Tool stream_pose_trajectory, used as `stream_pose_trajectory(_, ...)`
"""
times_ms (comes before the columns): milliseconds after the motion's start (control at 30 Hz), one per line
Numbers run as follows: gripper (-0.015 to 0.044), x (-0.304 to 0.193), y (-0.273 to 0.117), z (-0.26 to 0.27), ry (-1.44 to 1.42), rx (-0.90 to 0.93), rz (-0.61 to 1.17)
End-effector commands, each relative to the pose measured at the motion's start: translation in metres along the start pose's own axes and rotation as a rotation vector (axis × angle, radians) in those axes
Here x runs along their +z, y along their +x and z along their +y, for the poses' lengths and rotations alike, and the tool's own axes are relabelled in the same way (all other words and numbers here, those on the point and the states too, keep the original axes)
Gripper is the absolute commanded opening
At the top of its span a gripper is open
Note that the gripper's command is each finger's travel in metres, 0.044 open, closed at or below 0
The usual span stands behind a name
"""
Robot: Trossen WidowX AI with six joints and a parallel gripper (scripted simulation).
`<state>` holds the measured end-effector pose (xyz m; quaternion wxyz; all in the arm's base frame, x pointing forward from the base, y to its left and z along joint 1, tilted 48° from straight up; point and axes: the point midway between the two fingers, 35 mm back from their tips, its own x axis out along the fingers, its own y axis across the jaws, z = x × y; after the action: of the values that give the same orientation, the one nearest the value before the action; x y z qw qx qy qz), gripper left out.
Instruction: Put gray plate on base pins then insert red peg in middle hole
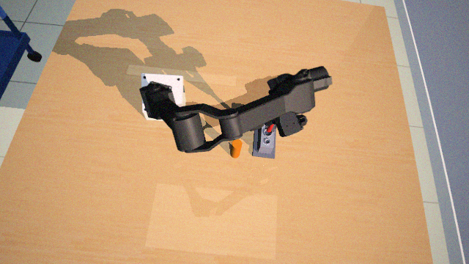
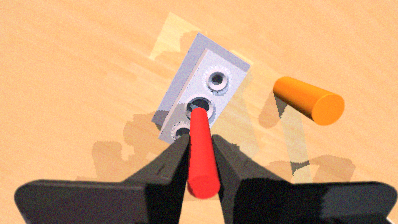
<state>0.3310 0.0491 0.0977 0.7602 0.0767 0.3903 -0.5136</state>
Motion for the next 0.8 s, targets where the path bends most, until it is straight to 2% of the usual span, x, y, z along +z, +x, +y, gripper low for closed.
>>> stream_pose_trajectory(0, 0.0000, 0.000, 0.000, 0.000, -0.007, -0.001, -0.003)
stream_pose_trajectory(767, 0.0000, 0.001, 0.017, 0.000, -0.006, -0.002, -0.002)
